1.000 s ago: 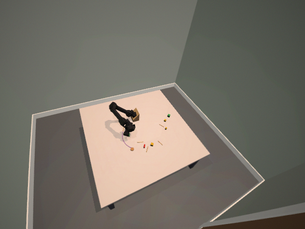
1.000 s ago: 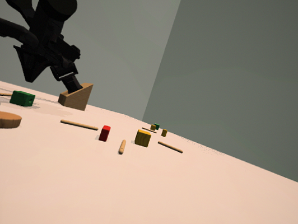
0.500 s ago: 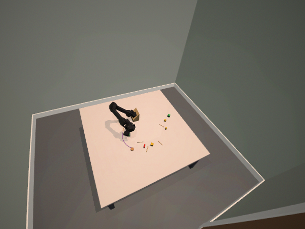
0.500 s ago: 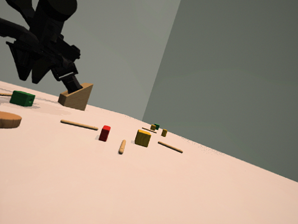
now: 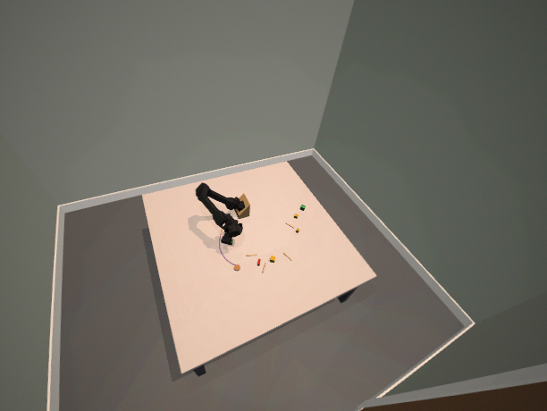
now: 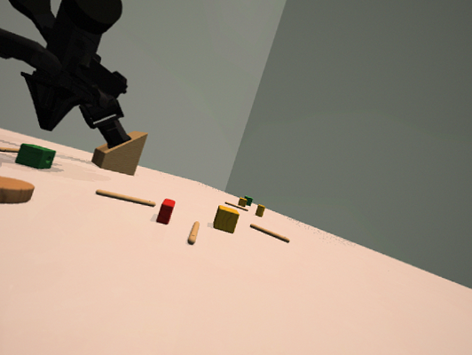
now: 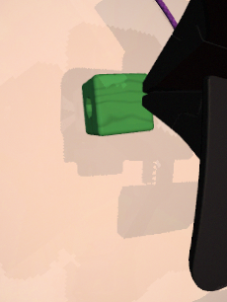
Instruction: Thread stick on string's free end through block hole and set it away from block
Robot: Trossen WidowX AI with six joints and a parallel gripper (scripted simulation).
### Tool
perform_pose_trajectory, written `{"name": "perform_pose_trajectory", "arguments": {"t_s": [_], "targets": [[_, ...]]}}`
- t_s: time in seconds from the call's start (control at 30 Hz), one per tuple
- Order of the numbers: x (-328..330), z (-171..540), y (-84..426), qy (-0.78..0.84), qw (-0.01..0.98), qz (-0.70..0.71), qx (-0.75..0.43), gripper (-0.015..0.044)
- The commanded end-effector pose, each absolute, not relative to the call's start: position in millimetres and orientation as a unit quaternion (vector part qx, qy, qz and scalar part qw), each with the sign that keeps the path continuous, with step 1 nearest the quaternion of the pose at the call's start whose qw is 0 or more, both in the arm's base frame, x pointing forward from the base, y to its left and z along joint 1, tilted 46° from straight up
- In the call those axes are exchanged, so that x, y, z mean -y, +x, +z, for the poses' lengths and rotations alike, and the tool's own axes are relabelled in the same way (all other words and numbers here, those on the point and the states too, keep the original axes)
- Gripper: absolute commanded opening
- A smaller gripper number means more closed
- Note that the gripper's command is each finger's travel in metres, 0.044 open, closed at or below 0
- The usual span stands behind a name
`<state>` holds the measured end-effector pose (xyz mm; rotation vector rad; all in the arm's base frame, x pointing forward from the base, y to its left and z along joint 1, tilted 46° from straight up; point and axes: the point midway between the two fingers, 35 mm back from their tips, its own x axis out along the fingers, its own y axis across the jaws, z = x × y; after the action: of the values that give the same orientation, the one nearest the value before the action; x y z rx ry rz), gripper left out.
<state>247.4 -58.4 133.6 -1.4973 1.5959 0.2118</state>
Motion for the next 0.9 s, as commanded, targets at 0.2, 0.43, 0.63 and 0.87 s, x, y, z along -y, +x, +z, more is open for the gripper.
{"name": "perform_pose_trajectory", "arguments": {"t_s": [0.2, 0.43, 0.63, 0.87], "targets": [[59.2, 134.2, 246.4, -0.602, 0.460, 0.079, -0.648, 0.0026], [85.8, 153.8, 205.7, -0.387, 0.651, -0.168, -0.631, 0.0210], [102.5, 162.6, 169.3, -0.163, 0.739, -0.361, -0.544, 0.0368], [102.9, 162.7, 168.1, -0.156, 0.741, -0.366, -0.541, 0.0440]]}}
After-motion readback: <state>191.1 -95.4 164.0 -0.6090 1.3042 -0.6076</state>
